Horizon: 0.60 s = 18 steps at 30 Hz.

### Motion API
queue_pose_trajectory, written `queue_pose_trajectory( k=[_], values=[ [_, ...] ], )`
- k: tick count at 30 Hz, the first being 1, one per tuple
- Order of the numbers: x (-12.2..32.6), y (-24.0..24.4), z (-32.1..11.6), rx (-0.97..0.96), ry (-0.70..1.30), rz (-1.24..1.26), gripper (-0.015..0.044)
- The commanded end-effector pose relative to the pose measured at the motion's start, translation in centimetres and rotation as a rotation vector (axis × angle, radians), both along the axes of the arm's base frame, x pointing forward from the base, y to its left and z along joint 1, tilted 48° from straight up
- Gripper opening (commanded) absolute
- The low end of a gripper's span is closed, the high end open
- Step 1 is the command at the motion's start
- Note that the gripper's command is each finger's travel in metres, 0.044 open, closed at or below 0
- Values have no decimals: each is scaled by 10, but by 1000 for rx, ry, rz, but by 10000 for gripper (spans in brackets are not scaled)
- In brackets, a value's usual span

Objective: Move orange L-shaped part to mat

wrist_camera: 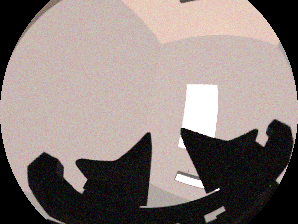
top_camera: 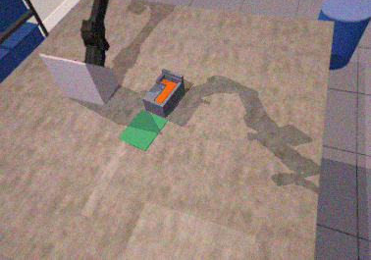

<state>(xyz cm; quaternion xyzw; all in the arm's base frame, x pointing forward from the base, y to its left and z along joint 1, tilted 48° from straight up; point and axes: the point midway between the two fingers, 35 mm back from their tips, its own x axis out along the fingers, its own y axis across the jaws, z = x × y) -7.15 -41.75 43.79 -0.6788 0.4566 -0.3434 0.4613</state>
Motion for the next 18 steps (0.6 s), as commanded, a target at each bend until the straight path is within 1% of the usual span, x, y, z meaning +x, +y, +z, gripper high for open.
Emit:
queue_pose_trajectory(
  k=[1, 5, 9, 14, 18],
  values=[
    [56, -18, -47, 221, -186, 131, 180],
    [111, -21, -83, 430, -321, 233, 180],
    [168, -12, -119, 654, -425, 319, 180],
    [233, 13, -164, 958, -529, 367, 180],
    [281, 45, -198, 1216, -569, 384, 180]
  ],
)
